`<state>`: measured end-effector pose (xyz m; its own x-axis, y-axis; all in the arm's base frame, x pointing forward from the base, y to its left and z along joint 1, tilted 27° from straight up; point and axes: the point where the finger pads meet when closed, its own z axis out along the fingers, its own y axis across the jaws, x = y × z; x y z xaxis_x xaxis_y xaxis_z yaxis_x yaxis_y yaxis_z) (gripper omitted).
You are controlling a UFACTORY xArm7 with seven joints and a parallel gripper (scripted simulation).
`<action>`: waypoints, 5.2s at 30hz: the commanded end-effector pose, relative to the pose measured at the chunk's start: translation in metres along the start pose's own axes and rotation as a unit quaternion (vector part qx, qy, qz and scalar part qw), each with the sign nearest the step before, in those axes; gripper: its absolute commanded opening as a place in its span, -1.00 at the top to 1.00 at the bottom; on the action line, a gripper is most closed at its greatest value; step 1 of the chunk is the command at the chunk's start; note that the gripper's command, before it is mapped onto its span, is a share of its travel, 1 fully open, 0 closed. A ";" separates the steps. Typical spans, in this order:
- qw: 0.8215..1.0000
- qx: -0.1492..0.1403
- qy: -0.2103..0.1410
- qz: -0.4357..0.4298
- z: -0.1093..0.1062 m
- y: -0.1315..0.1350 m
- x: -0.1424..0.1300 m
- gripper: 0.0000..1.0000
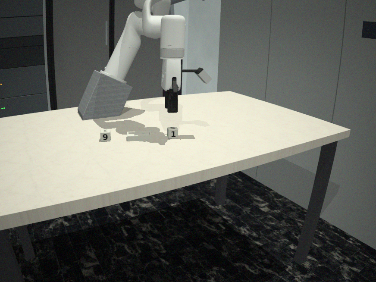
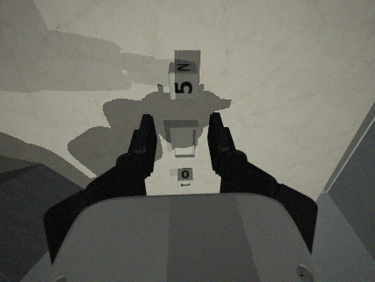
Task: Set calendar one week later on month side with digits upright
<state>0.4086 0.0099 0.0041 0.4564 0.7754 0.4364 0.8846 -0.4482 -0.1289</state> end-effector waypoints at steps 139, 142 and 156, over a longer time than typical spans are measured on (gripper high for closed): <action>1.000 -0.002 -0.001 0.002 0.051 0.004 0.006 0.01; 1.000 -0.002 -0.001 0.002 0.051 0.004 0.006 0.01; 1.000 -0.002 -0.001 0.002 0.051 0.004 0.006 0.01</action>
<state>0.4184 0.0361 -0.0400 0.4592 0.7749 0.4345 0.8833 -0.4505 -0.1300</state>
